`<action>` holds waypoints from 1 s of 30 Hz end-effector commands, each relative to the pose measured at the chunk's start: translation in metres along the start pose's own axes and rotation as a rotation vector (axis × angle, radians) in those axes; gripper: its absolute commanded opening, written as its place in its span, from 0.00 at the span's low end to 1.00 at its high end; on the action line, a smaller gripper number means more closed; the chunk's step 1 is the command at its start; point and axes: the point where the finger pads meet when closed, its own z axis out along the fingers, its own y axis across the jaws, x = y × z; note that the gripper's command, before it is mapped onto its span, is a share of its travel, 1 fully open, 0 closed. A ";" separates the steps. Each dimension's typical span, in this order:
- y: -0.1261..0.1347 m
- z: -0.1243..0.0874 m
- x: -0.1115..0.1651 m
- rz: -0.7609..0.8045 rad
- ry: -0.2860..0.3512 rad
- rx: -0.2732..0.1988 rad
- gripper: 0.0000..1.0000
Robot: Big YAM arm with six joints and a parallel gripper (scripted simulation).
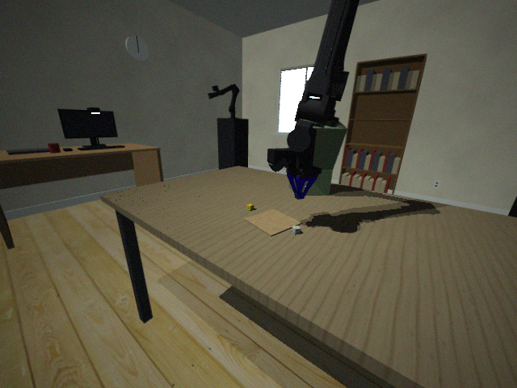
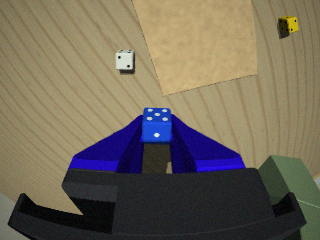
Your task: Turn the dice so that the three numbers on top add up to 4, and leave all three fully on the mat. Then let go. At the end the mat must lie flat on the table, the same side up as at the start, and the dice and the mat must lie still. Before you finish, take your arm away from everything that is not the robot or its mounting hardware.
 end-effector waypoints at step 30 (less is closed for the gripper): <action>-0.079 -0.012 -0.022 -0.555 -0.045 -0.020 0.15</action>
